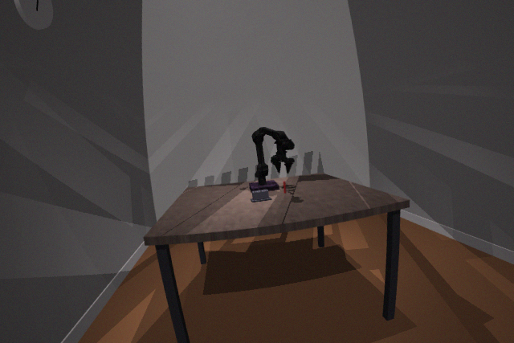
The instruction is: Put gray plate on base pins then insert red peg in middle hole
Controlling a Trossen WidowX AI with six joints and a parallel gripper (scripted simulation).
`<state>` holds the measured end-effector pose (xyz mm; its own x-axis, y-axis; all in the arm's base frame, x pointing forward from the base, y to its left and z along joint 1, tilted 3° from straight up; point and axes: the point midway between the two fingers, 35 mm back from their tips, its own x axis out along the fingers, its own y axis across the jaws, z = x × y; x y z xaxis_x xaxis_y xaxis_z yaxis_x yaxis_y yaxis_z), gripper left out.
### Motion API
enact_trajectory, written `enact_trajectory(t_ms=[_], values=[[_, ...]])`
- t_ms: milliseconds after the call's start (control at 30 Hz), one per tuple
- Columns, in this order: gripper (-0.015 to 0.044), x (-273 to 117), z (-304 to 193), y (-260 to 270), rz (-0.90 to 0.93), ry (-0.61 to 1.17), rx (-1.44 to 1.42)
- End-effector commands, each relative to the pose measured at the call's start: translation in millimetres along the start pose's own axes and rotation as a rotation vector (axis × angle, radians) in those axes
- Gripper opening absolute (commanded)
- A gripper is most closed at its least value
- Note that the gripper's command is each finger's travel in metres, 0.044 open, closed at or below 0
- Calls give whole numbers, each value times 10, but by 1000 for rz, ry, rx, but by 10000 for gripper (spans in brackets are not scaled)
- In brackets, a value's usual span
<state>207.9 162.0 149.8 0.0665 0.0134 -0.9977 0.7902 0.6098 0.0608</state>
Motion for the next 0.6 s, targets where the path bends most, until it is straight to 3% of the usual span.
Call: enact_trajectory(t_ms=[0, 567], values=[[440, 86, -52, -38, 4, -4, -7], [440, 472, -44, -26, 4, -5, -7]])
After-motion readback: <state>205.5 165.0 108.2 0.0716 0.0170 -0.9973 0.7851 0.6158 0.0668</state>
